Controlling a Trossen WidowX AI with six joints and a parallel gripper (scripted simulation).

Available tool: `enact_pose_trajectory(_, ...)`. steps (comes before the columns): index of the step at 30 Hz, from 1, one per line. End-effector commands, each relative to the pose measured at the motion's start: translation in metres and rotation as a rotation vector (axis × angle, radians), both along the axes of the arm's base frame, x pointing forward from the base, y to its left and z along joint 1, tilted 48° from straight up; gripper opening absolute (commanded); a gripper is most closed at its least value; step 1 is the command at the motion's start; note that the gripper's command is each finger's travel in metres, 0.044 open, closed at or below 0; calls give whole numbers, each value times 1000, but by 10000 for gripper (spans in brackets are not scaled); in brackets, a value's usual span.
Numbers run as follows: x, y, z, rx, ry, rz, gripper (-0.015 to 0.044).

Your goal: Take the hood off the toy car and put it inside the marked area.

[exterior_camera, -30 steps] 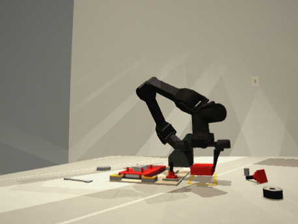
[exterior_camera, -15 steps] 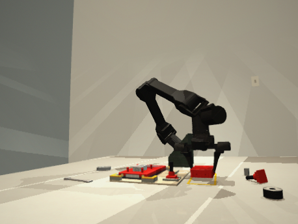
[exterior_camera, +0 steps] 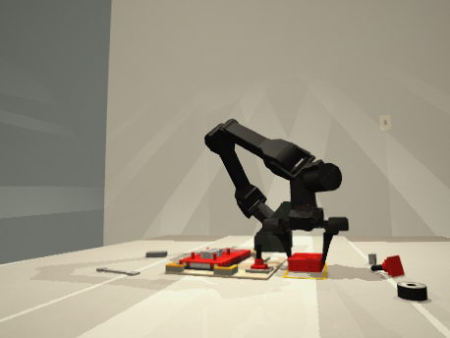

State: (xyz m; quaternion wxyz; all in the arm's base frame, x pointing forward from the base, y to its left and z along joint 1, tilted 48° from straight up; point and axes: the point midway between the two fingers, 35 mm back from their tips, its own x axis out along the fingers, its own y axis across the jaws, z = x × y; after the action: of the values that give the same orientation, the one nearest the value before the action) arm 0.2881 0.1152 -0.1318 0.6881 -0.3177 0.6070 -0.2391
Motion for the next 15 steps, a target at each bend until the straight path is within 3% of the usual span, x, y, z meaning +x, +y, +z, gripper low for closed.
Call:
enact_pose_trajectory(1, 0, -3, -1, -6, 3, 4, 0)
enact_pose_trajectory(3, 0, -3, -2, -6, 3, 4, 0)
enact_pose_trajectory(15, 0, -1, -1, 0, 0, 0, 315)
